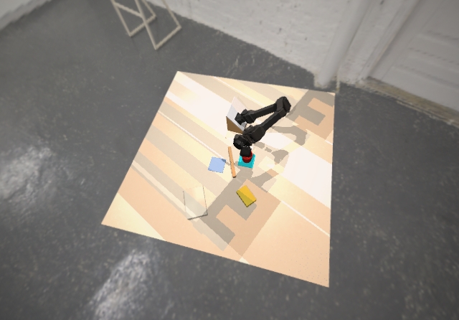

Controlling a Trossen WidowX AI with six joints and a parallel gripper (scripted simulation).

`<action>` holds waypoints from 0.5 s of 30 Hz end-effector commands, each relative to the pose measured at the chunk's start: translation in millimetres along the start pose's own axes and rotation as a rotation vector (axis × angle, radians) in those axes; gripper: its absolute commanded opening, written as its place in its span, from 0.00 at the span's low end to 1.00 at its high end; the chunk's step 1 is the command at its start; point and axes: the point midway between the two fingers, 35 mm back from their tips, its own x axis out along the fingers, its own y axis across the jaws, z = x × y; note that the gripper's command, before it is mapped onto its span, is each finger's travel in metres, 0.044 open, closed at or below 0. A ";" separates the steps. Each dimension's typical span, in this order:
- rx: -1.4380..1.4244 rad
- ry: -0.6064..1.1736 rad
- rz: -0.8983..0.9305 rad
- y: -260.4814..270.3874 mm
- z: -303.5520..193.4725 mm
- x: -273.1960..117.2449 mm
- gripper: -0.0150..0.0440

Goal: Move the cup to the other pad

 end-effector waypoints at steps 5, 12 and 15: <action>0.001 -0.001 0.000 0.3 0.2 -1.4 0.92; 0.002 -0.009 0.002 1.4 1.1 -22.0 1.00; 0.002 -0.012 0.002 1.4 1.2 -33.0 1.00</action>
